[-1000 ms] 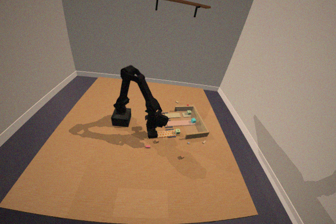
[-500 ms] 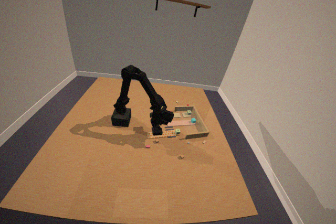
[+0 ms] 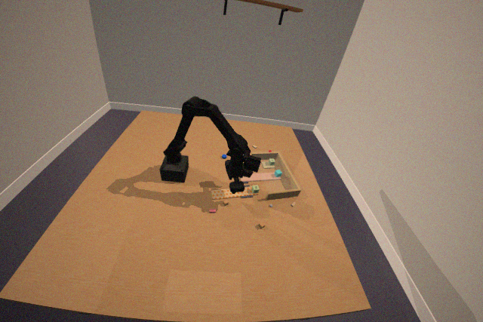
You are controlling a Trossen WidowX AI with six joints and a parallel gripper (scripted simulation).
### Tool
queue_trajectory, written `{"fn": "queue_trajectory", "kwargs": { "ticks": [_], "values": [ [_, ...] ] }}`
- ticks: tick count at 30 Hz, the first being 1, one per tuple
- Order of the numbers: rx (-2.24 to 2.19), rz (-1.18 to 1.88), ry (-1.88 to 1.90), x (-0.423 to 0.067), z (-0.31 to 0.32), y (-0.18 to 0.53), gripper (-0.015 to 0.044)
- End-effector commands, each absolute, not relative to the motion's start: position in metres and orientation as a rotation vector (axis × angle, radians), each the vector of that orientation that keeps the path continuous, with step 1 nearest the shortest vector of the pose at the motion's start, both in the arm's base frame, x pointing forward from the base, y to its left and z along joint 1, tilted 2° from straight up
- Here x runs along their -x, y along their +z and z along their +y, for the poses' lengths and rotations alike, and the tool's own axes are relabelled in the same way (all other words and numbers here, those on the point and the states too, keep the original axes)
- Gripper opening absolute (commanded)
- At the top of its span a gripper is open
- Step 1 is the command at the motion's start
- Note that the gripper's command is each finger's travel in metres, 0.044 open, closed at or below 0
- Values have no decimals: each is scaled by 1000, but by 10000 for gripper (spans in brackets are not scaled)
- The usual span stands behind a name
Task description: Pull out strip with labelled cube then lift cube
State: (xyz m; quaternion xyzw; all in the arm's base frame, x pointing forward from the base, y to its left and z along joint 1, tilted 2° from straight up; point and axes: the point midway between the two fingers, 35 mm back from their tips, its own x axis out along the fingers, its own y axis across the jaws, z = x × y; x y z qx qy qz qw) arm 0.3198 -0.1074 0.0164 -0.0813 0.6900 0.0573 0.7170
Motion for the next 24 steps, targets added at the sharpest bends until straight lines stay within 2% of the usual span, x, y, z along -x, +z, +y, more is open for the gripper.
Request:
{"fn": "queue_trajectory", "kwargs": {
  "ticks": [1, 24],
  "values": [
    [180, 1528, 120, -335, -104, 19, 440],
    [179, 1522, 120, -410, -90, 33, 440]
  ]
}}
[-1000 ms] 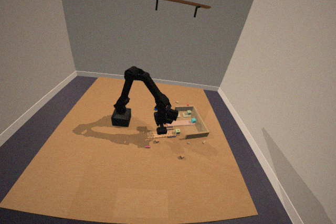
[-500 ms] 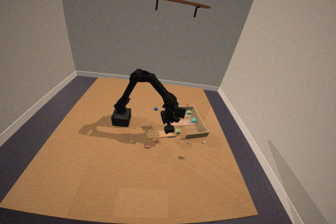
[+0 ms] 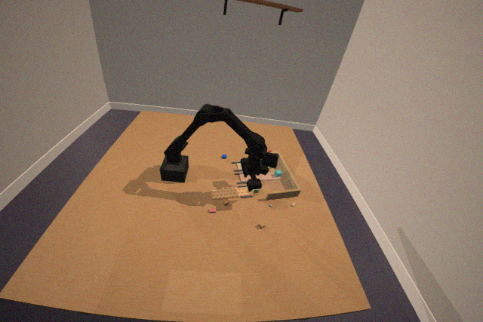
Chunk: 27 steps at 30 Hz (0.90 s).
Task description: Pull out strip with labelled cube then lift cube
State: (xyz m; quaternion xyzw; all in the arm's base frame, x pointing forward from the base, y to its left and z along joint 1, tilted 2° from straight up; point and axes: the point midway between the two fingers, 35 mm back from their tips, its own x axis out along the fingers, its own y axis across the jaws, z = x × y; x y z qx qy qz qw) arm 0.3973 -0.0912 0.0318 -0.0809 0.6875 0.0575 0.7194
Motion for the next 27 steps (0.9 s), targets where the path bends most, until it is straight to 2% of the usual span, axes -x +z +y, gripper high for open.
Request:
{"fn": "queue_trajectory", "kwargs": {
  "ticks": [1, 13, 20, 27],
  "values": [
    [179, 1521, 120, -413, -90, 34, 440],
    [179, 1518, 120, -448, -86, 38, 440],
    [179, 1518, 120, -449, -86, 30, 256],
    [179, 1518, 120, -450, -87, 18, 250]
  ]
}}
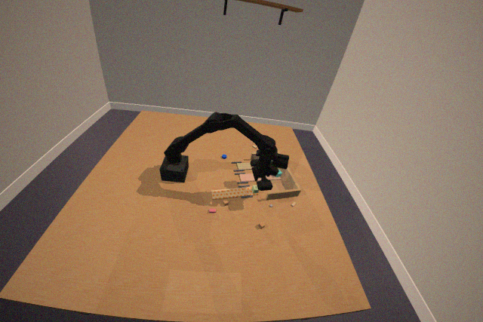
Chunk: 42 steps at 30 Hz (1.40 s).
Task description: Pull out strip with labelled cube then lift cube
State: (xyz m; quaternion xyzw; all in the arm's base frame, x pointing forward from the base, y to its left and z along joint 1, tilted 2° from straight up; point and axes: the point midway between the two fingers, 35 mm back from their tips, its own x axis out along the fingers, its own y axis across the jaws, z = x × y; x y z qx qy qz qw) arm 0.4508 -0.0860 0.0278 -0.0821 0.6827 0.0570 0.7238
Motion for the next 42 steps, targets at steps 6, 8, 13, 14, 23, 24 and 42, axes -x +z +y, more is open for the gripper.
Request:
{"fn": "queue_trajectory", "kwargs": {
  "ticks": [6, 8, 13, 14, 23, 24, 42],
  "values": [
    [179, 1518, 120, -450, -87, 9, 250],
    [179, 1518, 120, -450, -87, 5, 250],
    [179, 1519, 120, -450, -87, -3, 250],
    [179, 1519, 120, -450, -87, -5, 250],
    [179, 1519, 120, -450, -88, -17, 250],
    [179, 1519, 120, -450, -88, -17, 250],
    [179, 1512, 125, -451, -87, -15, 118]
  ]
}}
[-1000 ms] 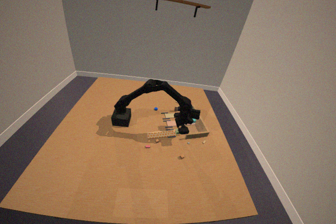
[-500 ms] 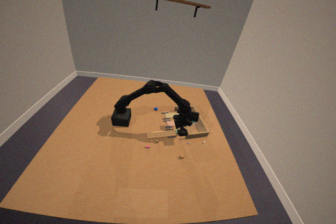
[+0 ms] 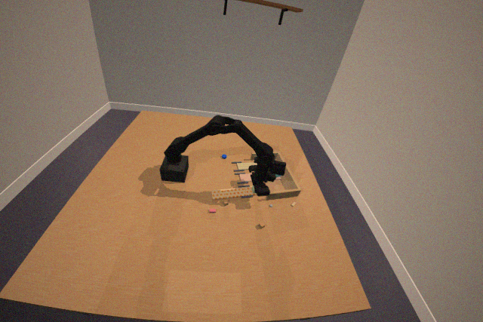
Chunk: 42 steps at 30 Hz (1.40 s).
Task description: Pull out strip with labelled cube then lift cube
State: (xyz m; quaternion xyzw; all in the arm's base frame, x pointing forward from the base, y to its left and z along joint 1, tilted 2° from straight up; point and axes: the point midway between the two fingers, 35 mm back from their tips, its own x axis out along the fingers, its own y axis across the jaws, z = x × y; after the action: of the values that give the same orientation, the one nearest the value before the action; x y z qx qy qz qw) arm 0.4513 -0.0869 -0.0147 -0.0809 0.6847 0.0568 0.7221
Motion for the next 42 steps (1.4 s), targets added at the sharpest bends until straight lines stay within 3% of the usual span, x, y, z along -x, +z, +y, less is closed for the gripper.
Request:
{"fn": "queue_trajectory", "kwargs": {
  "ticks": [1, 4, 8, 42],
  "values": [
    [179, 1512, 125, -451, -87, -15, 112],
    [179, 1512, 125, -451, -87, -15, 92],
    [179, 1512, 125, -449, -86, -13, 0],
    [168, 1526, 117, -353, -66, 23, 0]
  ]
}}
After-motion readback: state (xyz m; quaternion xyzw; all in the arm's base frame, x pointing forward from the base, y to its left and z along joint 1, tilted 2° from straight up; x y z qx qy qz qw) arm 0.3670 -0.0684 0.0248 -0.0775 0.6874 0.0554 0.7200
